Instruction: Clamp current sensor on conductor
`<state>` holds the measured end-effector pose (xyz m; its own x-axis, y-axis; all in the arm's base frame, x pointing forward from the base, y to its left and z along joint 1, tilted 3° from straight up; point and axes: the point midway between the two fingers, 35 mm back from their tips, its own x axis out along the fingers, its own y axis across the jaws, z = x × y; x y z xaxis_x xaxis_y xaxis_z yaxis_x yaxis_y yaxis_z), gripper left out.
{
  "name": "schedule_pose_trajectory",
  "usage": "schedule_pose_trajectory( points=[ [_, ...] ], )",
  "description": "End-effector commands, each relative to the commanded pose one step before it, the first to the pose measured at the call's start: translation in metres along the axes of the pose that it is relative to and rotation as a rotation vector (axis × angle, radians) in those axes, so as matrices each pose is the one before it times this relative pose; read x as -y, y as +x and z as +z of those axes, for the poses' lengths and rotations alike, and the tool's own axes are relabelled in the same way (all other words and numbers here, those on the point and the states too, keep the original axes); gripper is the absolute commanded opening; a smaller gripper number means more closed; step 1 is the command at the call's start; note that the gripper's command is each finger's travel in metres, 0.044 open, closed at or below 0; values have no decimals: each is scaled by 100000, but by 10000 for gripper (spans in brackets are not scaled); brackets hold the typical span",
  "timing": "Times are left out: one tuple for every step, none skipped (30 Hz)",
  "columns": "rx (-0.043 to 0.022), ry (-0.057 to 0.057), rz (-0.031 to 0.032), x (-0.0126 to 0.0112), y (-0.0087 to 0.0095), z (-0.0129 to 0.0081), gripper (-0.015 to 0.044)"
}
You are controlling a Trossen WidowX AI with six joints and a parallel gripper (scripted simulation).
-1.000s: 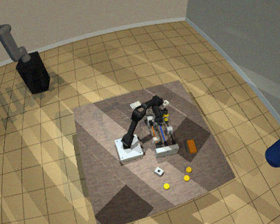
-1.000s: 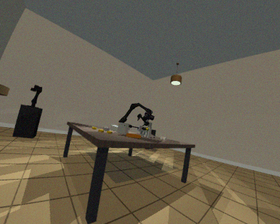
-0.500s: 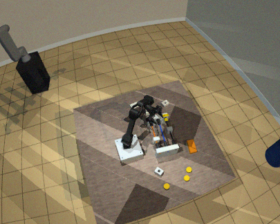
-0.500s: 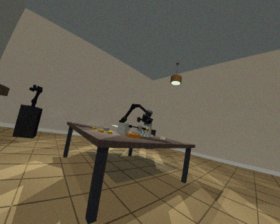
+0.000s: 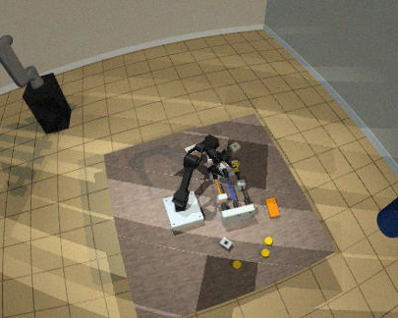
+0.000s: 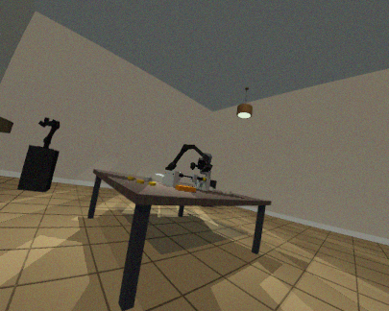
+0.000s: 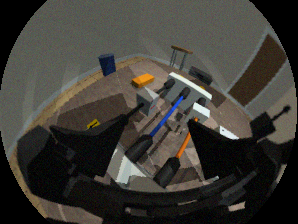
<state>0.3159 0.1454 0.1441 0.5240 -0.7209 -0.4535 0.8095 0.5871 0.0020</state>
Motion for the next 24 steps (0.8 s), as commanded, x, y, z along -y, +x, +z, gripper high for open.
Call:
schedule_pose_trajectory(
  points=[
    [-2267,-5357,-1606,27,281,43,440],
    [-2657,-6330,-1678,17,354,118,440],
    [-3397,-7685,-1692,22,416,155,440],
    [-3529,-7656,-1291,26,399,169,440],
    [-3614,-7626,-878,33,381,183,440],
    [-3652,-7597,-461,44,363,196,440],
    [-3643,-7570,-44,57,344,209,440],
    [-3587,-7545,367,72,325,220,440],
    [-3486,-7522,767,90,305,230,440],
    [-3339,-7499,1151,110,284,237,440],
    [-3153,-7483,1514,133,264,242,440],
    [-2927,-7466,1852,157,242,245,440],
    [-2665,-7451,2161,182,221,244,440],
    [-2370,-7439,2436,208,198,241,440],
    [-2048,-7429,2674,234,176,234,440],
    [-1702,-7421,2872,260,153,224,440],
    [-1337,-7415,3028,286,130,210,440],
    [-958,-7412,3140,311,106,194,440],
    [-570,-7411,3208,335,83,174,440],
    [-179,-7410,3228,357,59,151,440],
    [211,-7417,3205,377,35,125,440],
    [593,-7423,3136,395,10,97,440],
    [963,-7432,3023,410,-14,67,440],
    [1290,-5712,2879,421,-39,35,440]
  ],
)
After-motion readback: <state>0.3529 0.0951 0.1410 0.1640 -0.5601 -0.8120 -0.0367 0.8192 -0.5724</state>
